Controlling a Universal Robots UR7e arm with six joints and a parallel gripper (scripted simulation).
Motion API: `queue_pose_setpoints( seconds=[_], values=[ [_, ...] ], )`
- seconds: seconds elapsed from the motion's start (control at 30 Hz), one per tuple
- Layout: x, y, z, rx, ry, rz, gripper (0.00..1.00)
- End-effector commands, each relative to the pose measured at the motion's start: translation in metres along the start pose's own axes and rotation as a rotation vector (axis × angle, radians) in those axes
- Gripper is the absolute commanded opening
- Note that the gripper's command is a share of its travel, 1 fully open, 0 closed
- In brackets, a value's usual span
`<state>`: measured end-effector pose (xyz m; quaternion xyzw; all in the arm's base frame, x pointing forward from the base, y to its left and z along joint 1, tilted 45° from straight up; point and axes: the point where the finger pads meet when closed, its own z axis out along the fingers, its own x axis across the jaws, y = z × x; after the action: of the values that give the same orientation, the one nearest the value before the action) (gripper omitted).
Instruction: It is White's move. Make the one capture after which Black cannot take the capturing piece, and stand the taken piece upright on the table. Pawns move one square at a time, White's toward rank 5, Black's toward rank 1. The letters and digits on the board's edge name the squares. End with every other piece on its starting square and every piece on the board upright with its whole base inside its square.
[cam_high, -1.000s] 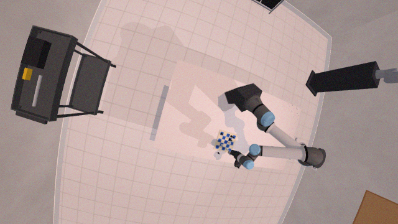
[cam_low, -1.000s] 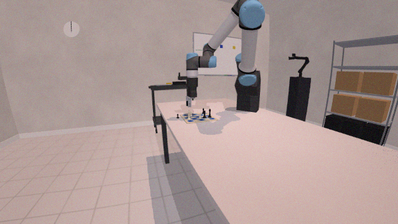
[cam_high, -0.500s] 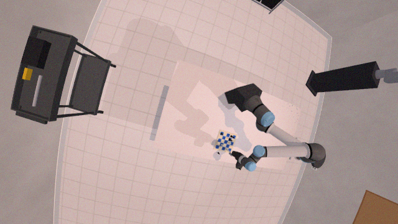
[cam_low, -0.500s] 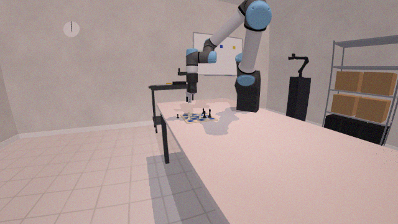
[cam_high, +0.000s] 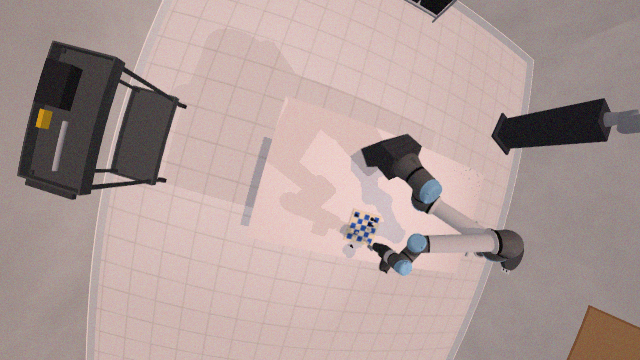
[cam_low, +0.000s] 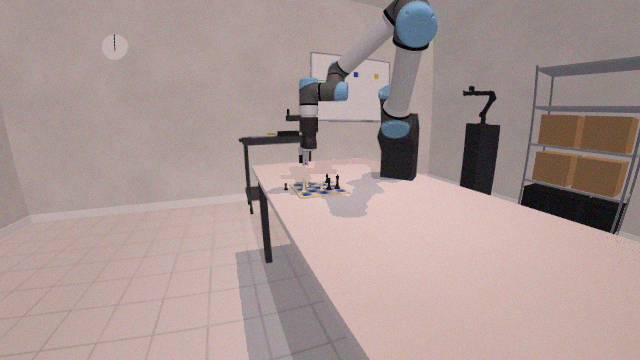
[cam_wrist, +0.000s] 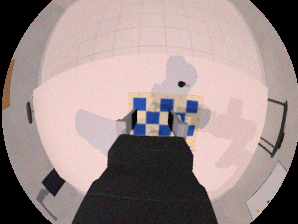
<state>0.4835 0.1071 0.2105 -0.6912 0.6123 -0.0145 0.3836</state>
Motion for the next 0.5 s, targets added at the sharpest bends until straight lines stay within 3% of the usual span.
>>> queue_pose_setpoints(
  seconds=[0.0, 0.47],
  values=[
    [0.0000, -0.0003, -0.0003, 0.001, 0.000, 0.000, 1.00],
    [0.0000, -0.0003, -0.0069, 0.001, 0.000, 0.000, 1.00]
  ],
)
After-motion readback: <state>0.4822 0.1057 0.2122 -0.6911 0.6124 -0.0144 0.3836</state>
